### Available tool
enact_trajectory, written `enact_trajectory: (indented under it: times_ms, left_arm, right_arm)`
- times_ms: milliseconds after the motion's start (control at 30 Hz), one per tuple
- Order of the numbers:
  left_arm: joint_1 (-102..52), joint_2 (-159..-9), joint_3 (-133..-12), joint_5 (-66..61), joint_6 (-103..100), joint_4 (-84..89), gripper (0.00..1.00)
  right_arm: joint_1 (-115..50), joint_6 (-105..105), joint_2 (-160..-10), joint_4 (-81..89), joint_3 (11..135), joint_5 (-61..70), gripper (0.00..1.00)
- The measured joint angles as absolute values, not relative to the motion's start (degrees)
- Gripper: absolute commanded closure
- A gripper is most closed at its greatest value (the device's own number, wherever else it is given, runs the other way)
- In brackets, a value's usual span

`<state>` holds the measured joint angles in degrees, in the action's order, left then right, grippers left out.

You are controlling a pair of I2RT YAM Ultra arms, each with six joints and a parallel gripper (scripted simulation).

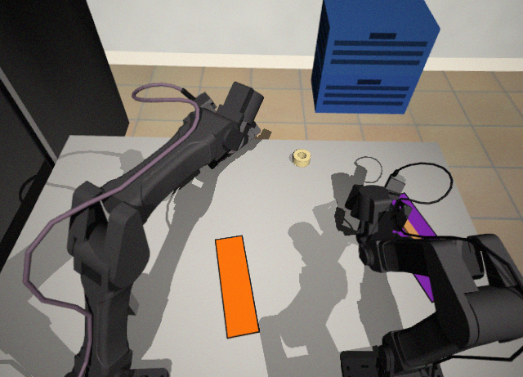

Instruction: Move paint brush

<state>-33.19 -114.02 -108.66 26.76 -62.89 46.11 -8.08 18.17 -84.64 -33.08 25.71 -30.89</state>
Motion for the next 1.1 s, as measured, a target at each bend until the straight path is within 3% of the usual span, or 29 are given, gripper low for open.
enact_trajectory:
  times_ms: [1100]
  left_arm:
    - [-56.31,-101.3,-73.82,8.93,-18.96,-8.23,0.0]
  right_arm:
    - [13.98,4.1,-70.13,10.5,33.26,-10.33,0.0]
